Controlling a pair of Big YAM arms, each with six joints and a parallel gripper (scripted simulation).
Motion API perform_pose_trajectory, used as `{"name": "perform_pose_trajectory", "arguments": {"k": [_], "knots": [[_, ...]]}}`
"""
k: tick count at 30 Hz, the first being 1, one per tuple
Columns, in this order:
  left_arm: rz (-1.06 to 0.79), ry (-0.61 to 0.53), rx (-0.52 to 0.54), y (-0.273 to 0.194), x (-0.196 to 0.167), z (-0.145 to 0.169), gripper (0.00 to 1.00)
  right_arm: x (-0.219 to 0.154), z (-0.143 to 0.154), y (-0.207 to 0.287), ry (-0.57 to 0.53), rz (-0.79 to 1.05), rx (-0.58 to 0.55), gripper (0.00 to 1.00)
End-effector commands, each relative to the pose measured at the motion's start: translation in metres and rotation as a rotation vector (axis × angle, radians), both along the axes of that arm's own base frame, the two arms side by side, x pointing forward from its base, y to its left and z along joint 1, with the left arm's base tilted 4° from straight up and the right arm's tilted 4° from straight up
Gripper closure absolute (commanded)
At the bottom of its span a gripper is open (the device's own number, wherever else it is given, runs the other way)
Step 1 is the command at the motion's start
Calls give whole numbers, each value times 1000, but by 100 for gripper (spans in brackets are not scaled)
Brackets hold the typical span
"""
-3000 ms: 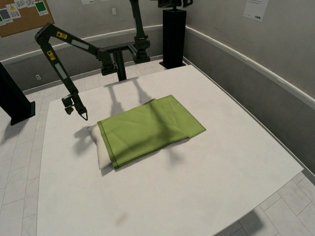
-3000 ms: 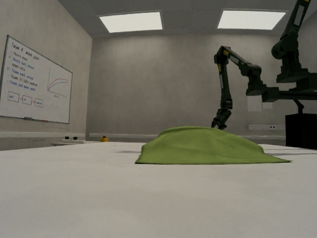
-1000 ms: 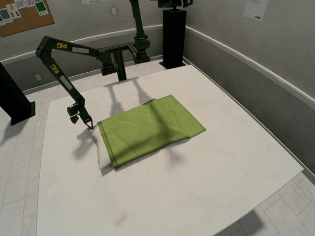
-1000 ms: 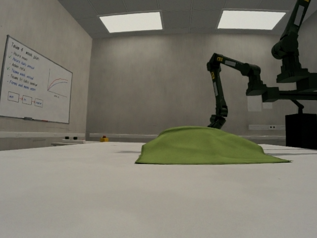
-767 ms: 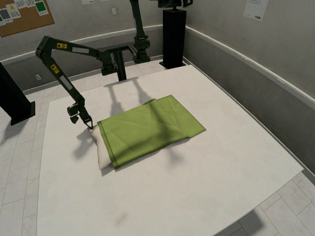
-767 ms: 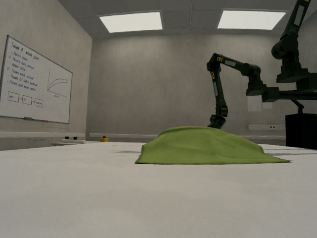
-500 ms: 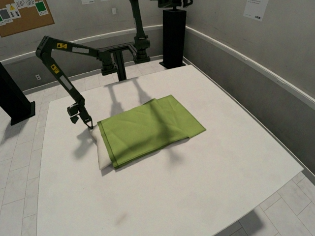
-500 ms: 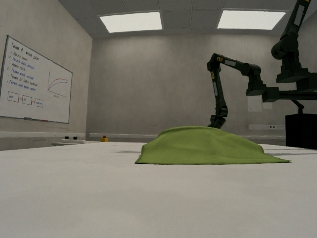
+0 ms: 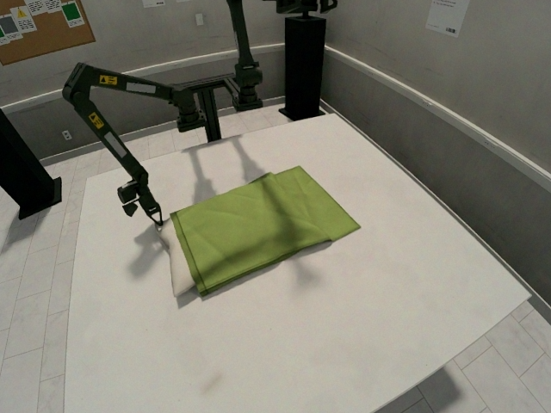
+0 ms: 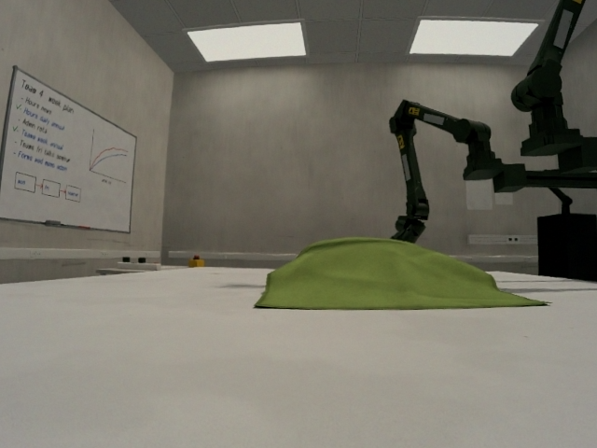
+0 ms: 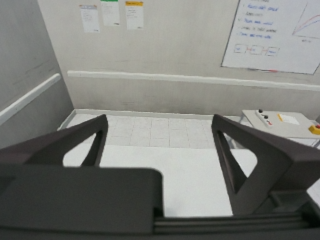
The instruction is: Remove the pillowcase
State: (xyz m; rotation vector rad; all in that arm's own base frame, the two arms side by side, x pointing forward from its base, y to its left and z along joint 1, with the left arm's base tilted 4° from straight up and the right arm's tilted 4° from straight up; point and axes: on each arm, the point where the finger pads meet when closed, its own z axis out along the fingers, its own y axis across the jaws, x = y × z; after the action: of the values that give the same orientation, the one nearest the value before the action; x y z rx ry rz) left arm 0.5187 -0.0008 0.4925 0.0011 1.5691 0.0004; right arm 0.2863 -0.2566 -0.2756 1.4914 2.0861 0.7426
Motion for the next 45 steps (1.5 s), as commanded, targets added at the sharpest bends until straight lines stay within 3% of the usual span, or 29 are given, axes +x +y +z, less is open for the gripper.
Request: {"name": "perform_pose_trajectory", "arguments": {"k": [1,44,45], "knots": [[4,-54,0,3,5,40,0,-2,1,0,0,-13,5,95],[4,-54,0,3,5,40,0,-2,1,0,0,-13,5,98],[4,-54,0,3,5,40,0,-1,11,-1,-2,-13,1,98]]}}
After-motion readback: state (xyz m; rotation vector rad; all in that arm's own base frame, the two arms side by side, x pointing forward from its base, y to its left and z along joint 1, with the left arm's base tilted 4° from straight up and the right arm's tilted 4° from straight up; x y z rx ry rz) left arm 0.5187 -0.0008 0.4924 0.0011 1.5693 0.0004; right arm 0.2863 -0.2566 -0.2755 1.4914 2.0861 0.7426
